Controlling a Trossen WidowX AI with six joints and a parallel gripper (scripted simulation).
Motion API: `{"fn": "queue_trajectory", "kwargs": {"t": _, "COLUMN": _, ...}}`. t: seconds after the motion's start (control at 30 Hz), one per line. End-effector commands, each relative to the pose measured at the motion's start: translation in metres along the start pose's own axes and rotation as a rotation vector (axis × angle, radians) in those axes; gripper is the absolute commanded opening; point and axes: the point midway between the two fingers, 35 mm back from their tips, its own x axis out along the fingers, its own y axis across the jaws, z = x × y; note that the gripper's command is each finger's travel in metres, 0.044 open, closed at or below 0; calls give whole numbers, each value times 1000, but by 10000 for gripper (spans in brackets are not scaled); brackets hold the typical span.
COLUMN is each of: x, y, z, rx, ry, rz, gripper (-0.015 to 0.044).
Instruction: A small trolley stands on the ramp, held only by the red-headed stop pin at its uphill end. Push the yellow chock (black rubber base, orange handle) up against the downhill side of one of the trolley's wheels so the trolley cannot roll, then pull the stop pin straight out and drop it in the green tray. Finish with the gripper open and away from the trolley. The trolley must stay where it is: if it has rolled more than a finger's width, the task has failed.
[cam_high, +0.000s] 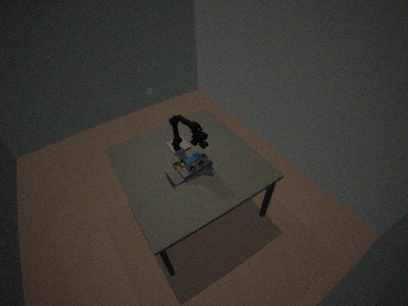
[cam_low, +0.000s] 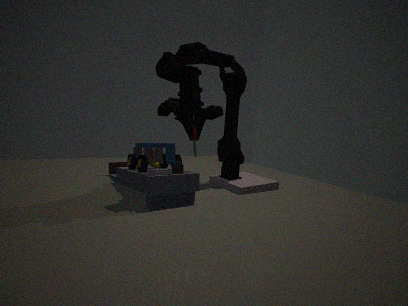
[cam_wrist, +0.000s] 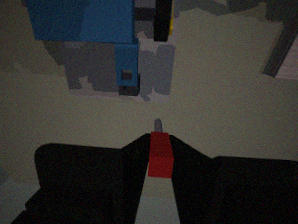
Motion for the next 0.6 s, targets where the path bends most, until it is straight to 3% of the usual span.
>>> {"fn": "queue_trajectory", "kwargs": {"t": 0.0, "x": 2, "y": -14, "z": 0, "rx": 5, "ry": -5, "rz": -3, "gripper": 0}}
{"fn": "queue_trajectory", "kwargs": {"t": 0.57, "x": 2, "y": -44, "z": 11, "rx": 5, "ry": -6, "rz": -6, "gripper": 0}}
